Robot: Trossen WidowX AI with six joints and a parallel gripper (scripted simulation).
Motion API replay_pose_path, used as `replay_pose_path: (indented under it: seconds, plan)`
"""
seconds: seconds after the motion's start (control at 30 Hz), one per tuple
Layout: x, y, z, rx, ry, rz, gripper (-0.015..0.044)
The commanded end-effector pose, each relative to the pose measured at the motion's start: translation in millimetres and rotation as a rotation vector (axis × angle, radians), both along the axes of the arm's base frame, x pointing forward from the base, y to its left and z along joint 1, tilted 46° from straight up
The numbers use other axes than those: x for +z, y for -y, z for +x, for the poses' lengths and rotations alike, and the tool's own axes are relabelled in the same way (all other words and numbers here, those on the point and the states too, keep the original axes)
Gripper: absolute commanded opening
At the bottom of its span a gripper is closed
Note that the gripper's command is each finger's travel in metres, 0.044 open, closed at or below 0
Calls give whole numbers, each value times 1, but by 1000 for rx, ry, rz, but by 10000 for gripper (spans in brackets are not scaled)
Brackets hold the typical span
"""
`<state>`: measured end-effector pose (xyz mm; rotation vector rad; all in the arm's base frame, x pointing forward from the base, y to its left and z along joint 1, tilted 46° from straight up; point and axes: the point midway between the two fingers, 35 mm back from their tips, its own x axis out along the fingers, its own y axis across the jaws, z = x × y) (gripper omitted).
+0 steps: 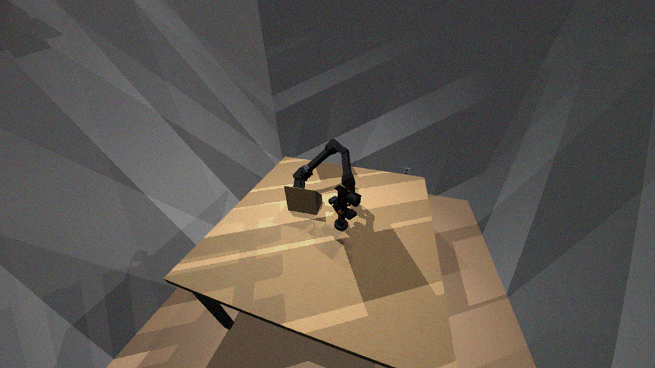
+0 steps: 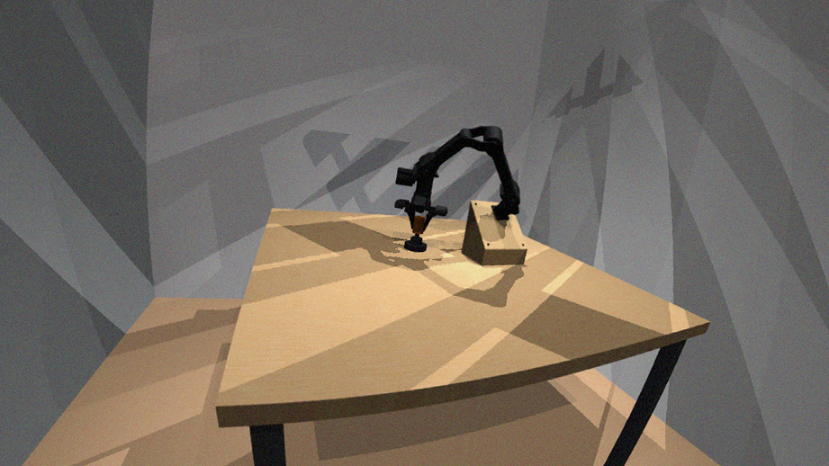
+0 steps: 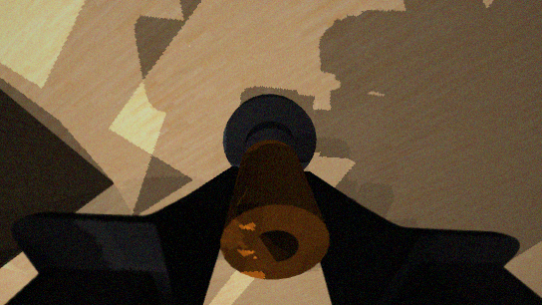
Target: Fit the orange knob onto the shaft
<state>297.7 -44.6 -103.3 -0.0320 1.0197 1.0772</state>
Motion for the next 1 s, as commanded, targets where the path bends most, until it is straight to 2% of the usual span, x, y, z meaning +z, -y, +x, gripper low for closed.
replay_pose_path:
  seconds: [0.0, 0.43, 0.67, 0.97]
  plan:
    - [-1, 0, 2, 3, 8, -3, 0]
    - [2, 2, 0, 3, 8, -4, 0]
    - [1, 1, -1, 142, 149, -21, 0]
    - [-1, -1, -2, 149, 156, -22, 0]
